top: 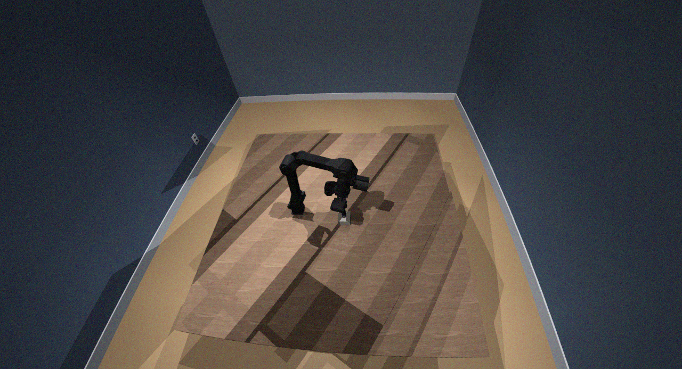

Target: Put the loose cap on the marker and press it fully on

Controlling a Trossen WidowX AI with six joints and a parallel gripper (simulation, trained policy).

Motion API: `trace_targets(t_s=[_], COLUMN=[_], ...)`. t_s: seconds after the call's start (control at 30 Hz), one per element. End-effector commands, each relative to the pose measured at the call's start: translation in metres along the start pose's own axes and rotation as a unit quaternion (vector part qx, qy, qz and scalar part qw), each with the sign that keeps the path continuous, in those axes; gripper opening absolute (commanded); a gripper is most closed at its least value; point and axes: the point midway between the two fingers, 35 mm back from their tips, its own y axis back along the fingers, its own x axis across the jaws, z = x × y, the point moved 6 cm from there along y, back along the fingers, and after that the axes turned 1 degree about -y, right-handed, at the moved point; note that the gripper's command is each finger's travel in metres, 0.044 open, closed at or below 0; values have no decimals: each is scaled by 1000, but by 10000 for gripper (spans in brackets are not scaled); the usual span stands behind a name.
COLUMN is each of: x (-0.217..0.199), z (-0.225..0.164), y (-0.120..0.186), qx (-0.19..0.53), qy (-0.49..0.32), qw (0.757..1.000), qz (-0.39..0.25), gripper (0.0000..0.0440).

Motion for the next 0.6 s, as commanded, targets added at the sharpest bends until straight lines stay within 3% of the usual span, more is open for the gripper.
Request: trace_targets(t_s=[0.0,0.57], x=[6,9], z=[0,-3], y=[-2,-32], qx=[-3,-23], qy=[-10,-21], qw=[1000,999], qz=[-3,-18], gripper=[0,0])
